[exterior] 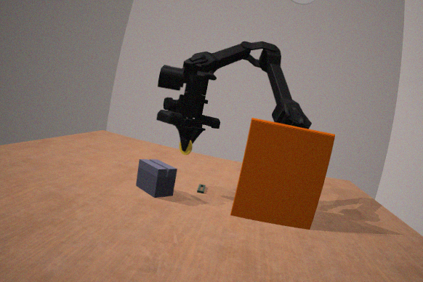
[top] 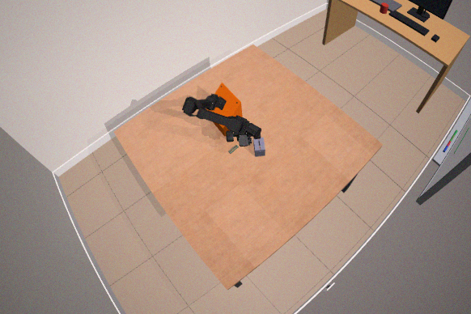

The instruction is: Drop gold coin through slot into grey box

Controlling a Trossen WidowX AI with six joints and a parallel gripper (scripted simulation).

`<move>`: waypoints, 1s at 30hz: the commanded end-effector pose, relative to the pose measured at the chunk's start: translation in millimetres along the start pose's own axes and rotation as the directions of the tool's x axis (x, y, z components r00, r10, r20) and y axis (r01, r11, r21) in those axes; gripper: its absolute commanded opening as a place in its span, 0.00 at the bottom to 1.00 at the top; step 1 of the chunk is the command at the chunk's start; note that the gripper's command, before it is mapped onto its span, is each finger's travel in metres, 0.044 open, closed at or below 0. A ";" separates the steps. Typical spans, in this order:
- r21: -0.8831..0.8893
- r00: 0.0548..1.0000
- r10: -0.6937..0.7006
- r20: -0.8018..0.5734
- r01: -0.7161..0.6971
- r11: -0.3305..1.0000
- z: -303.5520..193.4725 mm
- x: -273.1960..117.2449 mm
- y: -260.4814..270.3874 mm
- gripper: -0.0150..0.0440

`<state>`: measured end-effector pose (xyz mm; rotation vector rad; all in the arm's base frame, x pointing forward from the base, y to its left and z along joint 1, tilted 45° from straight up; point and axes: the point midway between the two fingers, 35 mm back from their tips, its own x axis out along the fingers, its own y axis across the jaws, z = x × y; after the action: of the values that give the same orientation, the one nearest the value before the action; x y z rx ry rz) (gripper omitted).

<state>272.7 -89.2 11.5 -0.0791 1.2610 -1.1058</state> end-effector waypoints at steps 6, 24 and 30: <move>0.000 1.000 0.006 0.000 -0.006 1.000 2.5 -1.2 25.0 0.25; 0.005 1.000 0.003 0.001 -0.003 1.000 0.9 1.8 69.8 0.25; 0.007 1.000 0.002 0.002 -0.002 1.000 -1.4 3.6 84.9 0.25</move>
<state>318.5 -53.1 -35.8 -0.0778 1.2566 -1.1090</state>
